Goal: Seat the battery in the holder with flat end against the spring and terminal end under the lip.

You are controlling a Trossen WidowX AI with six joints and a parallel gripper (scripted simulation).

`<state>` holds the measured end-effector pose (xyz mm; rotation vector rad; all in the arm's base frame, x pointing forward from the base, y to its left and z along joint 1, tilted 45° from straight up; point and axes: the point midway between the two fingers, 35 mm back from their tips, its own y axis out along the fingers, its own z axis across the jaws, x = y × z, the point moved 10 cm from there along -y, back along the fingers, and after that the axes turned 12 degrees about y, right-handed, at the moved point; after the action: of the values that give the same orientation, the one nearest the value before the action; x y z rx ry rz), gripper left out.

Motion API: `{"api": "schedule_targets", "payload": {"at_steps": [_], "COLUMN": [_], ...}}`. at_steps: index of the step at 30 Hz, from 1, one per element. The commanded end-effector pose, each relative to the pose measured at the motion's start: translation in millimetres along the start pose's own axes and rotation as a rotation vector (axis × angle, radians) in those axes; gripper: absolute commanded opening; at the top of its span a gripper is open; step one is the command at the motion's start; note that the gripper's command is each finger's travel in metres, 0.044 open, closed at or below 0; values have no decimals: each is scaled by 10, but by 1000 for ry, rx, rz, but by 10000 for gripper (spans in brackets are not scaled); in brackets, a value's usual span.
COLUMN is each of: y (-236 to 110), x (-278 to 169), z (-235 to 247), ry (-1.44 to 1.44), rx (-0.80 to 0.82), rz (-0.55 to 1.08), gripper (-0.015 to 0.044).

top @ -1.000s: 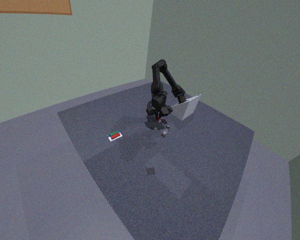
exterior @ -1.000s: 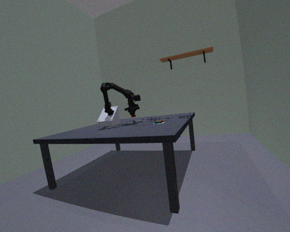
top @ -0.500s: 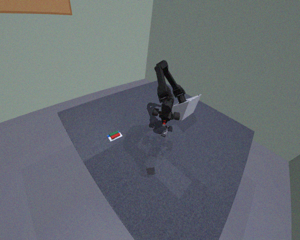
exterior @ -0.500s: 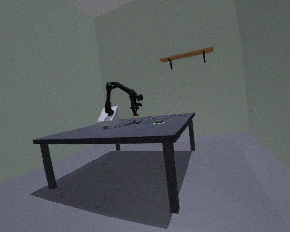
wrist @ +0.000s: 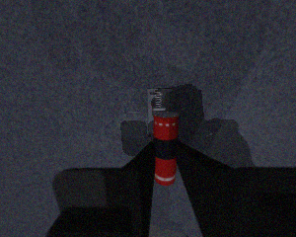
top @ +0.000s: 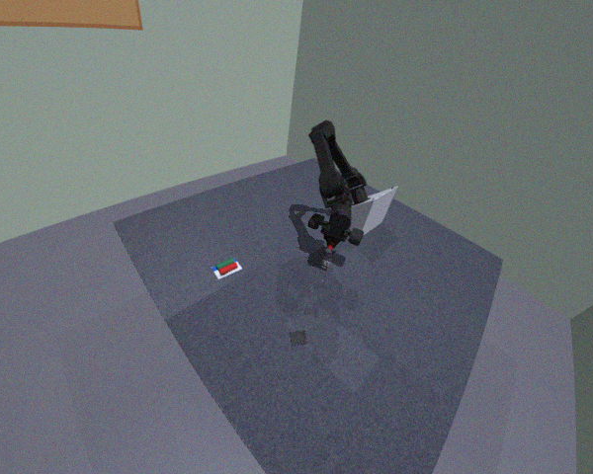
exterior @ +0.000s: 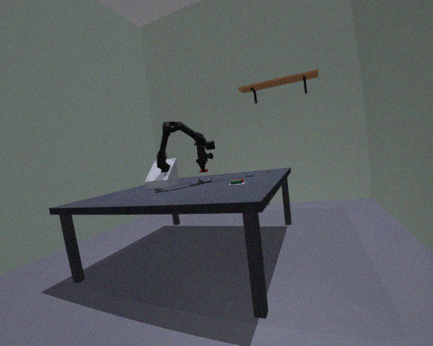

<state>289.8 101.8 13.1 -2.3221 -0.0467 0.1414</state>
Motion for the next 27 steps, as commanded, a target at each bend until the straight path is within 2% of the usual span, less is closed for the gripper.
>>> {"api": "schedule_targets", "payload": {"at_steps": [1,13,27], "y": [86,413,479], "x": [35,166,250], "z": [19,42,59], "ry": [8,5,6], "rx": [-7,-54,-67], "rz": [50,237,298], "gripper": [65,65,65]}}
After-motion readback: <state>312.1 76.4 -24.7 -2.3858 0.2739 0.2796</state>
